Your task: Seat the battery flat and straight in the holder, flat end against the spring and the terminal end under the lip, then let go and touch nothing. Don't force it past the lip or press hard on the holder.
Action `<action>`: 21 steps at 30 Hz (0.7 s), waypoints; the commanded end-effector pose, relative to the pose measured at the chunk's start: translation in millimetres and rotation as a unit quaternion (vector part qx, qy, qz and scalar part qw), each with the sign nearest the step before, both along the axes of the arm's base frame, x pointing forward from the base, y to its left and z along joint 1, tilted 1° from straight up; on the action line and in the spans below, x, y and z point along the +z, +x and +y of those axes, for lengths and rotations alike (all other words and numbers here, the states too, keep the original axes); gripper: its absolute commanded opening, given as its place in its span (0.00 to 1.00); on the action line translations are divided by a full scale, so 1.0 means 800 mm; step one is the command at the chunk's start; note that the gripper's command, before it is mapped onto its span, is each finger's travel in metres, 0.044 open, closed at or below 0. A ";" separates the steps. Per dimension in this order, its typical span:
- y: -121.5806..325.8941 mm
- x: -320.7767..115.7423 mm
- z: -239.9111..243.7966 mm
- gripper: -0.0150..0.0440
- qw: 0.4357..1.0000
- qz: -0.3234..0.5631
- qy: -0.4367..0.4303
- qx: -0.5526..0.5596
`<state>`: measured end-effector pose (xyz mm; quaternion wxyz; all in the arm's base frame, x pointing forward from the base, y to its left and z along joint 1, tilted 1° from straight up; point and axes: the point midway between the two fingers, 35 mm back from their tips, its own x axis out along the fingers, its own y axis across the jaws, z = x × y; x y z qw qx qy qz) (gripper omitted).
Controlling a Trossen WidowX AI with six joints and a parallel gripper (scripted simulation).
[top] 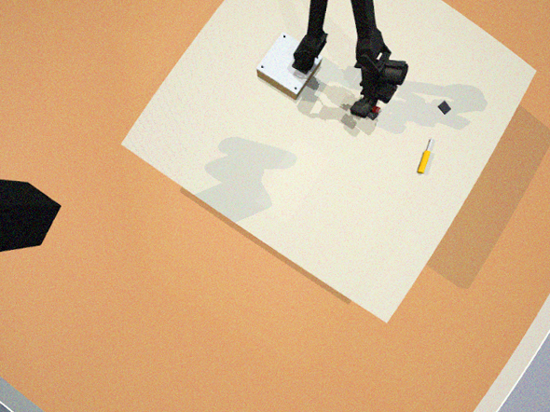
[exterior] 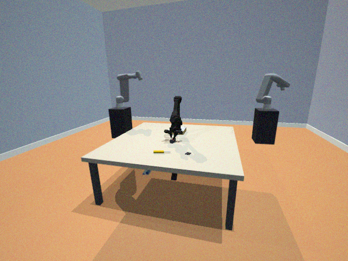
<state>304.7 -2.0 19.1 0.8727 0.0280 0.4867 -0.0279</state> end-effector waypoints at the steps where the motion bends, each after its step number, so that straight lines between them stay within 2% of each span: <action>1: -0.006 -0.003 0.000 0.38 1.000 0.002 0.000 -0.002; 21: -0.027 -0.005 0.002 0.38 1.000 0.004 0.002 -0.002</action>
